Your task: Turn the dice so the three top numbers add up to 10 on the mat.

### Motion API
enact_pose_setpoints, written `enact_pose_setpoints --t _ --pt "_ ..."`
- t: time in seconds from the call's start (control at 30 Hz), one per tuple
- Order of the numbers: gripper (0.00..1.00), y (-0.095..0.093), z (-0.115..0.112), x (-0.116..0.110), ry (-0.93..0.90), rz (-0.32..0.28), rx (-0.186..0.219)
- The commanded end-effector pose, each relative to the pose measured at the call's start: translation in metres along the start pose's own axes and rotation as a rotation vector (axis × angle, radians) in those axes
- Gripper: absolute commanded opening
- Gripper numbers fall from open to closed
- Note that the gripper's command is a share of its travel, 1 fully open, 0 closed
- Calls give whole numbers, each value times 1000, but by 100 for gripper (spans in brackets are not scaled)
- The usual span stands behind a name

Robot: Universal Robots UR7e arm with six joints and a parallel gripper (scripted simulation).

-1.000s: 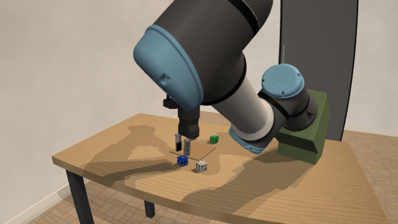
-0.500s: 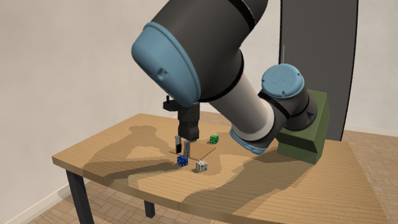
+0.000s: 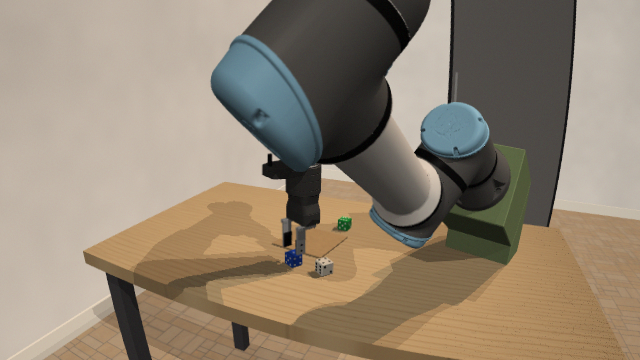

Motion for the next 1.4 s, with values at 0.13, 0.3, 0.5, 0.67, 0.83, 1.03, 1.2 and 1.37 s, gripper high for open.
enact_pose_setpoints --t 0.13,0.3,0.5,0.67,0.83,1.03,1.2,1.37 --pt "87 0 0 0 0 0 -1" --pt "87 0 0 0 0 0 -1" --pt "87 0 0 0 0 0 -1" --pt "87 0 0 0 0 0 -1" --pt "87 -1 0 0 0 0 -1" --pt "87 -10 0 0 0 0 -1" --pt "87 -21 0 0 0 0 -1" --pt "87 -27 0 0 0 0 -1"
Point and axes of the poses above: the point where the finger pads meet when closed, its own y axis back along the fingers, its own z axis across the jaws, x = y × z, the point moved 6 cm from there along y, back along the fingers, and after that the axes turned 15 degrees about -y, right-handed, at the moved point
